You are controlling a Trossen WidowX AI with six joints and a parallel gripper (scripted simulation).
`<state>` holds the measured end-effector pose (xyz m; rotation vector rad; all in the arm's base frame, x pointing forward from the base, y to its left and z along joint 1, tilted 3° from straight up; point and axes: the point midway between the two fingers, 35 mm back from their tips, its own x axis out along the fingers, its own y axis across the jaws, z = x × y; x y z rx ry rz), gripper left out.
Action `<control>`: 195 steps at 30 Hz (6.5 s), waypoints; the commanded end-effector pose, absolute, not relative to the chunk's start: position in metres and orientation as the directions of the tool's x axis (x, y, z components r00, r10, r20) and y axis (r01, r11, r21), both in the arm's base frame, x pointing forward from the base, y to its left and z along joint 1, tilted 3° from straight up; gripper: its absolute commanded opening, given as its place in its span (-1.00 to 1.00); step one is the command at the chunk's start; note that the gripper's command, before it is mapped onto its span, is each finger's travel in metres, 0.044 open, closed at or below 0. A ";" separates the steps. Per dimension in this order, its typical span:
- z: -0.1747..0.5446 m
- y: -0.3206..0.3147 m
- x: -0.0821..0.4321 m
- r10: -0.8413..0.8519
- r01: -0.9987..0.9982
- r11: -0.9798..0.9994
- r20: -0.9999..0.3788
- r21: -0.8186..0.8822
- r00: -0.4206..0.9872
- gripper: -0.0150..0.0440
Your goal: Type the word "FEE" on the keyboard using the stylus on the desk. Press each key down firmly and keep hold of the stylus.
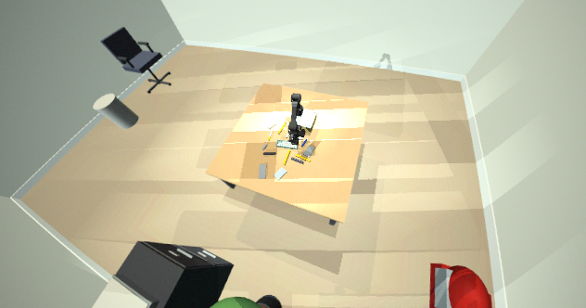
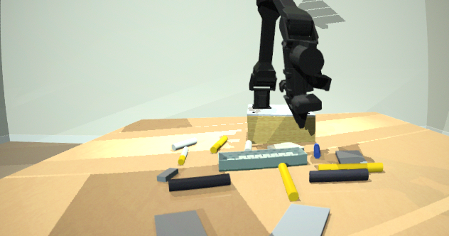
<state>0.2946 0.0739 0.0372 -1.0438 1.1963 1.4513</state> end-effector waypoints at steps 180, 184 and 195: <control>0.060 -0.007 0.354 -0.830 -0.994 -0.091 -0.546 -0.065 0.111 -0.49; 0.046 -0.006 0.355 -0.830 -0.994 -0.091 -0.546 -0.065 0.111 -0.49; 0.027 -0.005 0.355 -0.830 -0.994 -0.091 -0.546 -0.065 0.111 -0.49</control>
